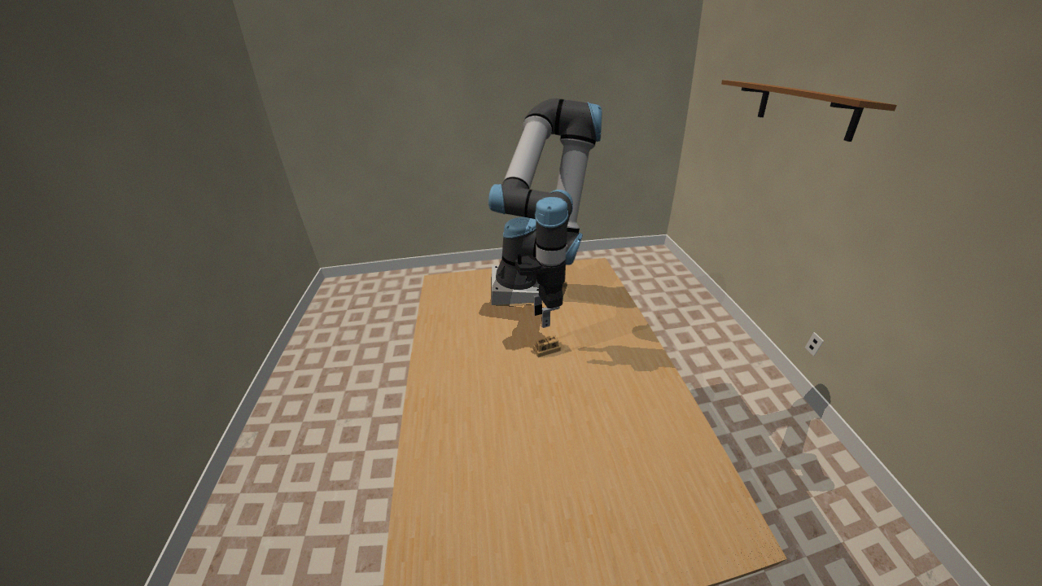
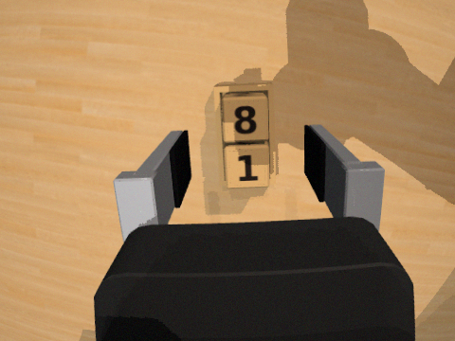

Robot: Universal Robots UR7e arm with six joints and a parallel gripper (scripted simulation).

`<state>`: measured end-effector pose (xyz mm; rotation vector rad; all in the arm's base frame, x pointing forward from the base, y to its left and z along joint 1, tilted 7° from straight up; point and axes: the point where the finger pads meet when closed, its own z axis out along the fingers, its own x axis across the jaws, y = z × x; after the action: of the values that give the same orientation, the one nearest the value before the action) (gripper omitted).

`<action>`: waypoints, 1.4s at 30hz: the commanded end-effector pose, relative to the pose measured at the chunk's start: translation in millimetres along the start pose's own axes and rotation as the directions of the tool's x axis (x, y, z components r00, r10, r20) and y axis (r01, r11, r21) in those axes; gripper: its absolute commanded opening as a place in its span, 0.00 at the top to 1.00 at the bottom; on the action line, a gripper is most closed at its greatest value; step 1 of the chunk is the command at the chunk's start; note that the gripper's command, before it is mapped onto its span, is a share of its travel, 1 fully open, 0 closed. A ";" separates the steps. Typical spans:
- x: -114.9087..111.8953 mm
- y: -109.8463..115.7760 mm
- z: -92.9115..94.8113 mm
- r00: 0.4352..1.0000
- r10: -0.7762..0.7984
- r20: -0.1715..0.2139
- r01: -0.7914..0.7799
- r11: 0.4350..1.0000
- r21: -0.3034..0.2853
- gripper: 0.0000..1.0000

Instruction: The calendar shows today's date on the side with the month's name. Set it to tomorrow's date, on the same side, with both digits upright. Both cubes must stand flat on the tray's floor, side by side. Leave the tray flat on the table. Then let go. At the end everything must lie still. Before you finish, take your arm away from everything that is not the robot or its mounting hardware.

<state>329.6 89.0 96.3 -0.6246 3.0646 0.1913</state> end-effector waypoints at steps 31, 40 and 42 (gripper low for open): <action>-0.1 -0.1 -59.4 1.000 0.000 0.001 0.000 1.000 0.000 0.00; -0.1 -0.1 -59.4 1.000 0.000 0.001 0.000 1.000 0.000 0.00; -0.1 -0.1 -59.4 1.000 0.000 0.001 0.000 1.000 0.000 0.00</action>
<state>330.4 81.8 154.9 -0.6248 3.0651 0.1919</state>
